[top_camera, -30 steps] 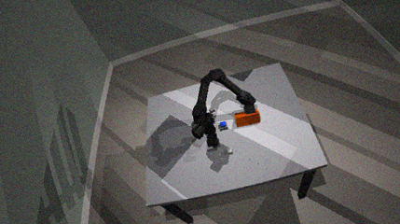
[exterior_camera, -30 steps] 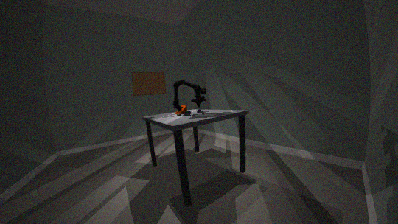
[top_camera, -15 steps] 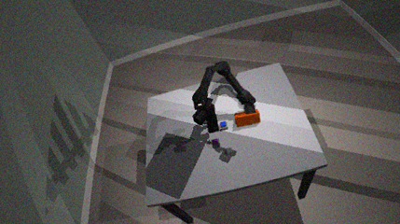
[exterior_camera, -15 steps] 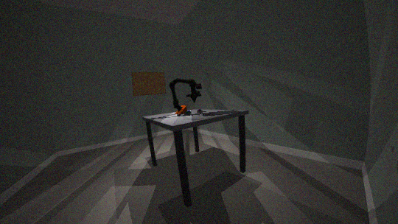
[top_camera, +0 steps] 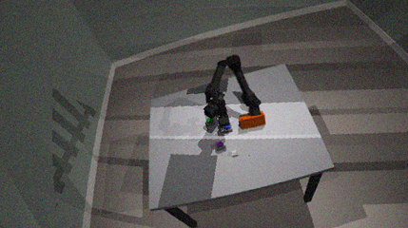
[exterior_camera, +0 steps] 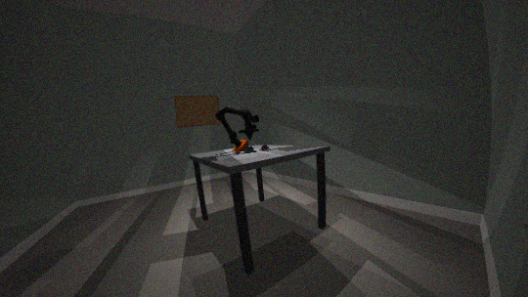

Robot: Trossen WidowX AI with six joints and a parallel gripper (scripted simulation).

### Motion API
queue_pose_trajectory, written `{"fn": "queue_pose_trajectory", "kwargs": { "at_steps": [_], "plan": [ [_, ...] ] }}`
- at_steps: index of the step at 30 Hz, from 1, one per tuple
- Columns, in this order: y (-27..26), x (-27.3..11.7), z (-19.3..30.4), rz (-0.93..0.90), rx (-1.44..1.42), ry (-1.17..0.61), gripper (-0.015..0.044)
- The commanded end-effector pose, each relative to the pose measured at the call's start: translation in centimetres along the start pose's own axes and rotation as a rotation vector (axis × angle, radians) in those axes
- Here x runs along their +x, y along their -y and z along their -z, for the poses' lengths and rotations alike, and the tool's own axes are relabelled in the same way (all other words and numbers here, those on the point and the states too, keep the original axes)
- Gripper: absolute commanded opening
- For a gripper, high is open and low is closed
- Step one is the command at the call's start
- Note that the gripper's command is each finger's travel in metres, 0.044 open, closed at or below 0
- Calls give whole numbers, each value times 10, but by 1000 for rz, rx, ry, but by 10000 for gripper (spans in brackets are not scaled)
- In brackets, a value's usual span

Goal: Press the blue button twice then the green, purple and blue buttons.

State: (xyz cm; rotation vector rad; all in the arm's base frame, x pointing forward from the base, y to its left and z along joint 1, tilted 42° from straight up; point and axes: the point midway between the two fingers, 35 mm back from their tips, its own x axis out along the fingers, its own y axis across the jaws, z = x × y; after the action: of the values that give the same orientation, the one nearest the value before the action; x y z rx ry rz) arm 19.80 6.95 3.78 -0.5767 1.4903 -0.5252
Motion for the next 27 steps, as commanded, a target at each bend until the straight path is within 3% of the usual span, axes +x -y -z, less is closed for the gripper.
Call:
{"fn": "queue_pose_trajectory", "kwargs": {
  "at_steps": [1, 27],
  "plan": [
    [5, 32, 5, 16, -6, -15, 20],
    [6, 67, 6, 17, -6, -15, 20]
  ]
}}
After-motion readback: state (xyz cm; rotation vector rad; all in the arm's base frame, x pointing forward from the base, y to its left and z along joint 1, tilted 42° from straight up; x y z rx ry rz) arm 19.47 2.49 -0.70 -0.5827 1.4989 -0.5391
